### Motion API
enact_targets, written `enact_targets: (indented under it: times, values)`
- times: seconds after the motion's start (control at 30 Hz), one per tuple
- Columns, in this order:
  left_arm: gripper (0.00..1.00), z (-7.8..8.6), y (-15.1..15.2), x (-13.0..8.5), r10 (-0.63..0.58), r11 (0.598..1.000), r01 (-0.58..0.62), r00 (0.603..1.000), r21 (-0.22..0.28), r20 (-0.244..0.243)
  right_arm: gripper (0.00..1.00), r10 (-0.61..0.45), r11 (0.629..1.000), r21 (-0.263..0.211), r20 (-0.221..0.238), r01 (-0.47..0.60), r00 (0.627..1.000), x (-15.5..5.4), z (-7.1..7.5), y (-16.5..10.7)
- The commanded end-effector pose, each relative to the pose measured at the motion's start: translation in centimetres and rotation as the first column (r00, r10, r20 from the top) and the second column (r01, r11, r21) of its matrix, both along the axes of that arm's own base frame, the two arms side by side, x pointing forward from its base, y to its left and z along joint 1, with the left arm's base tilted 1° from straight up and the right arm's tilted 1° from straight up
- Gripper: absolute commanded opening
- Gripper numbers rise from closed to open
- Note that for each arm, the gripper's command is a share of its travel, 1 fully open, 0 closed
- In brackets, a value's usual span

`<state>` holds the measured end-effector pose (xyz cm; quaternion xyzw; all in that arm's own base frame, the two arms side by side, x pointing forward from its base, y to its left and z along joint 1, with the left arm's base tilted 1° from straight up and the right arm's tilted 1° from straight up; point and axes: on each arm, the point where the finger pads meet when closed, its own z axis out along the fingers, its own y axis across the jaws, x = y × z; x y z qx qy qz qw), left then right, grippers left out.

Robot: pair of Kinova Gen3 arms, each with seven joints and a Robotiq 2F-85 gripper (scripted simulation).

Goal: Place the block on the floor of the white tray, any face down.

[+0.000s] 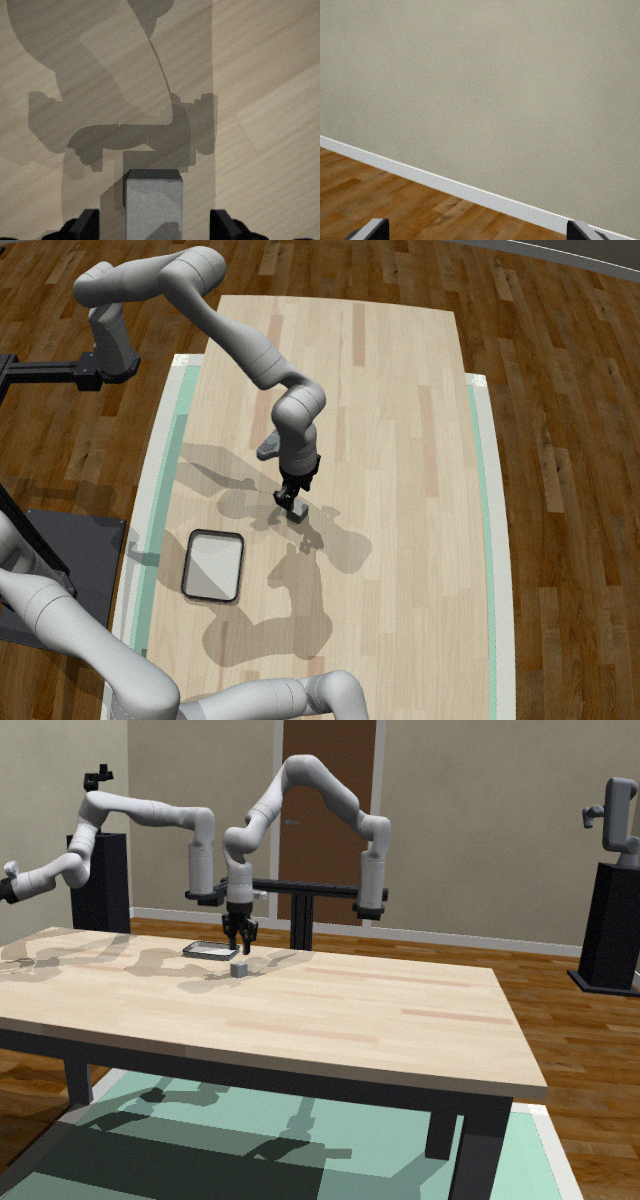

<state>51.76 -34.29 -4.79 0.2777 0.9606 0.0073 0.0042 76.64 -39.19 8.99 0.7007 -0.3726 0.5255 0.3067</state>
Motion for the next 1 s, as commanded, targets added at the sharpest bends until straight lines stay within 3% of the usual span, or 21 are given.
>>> enact_targets:
  times: [0.0,0.23,0.97]
  values:
    - [0.651,0.1,-0.1,0.1,0.0,1.0,0.0,1.0,-0.002,0.002,1.0,-0.039,0.999,0.023,0.013,0.039,0.999,-1.2,0.4,-1.5]
    - [0.651,0.1,-0.1,0.1,0.0,1.0,0.0,1.0,-0.002,0.002,1.0,-0.088,0.995,0.052,0.025,0.086,0.996,-2.8,0.6,-3.3]
    - [0.651,0.1,-0.1,0.1,0.0,1.0,0.0,1.0,-0.002,0.002,1.0,-0.316,0.936,0.185,0.073,0.299,0.946,-10.6,1.4,-10.5]
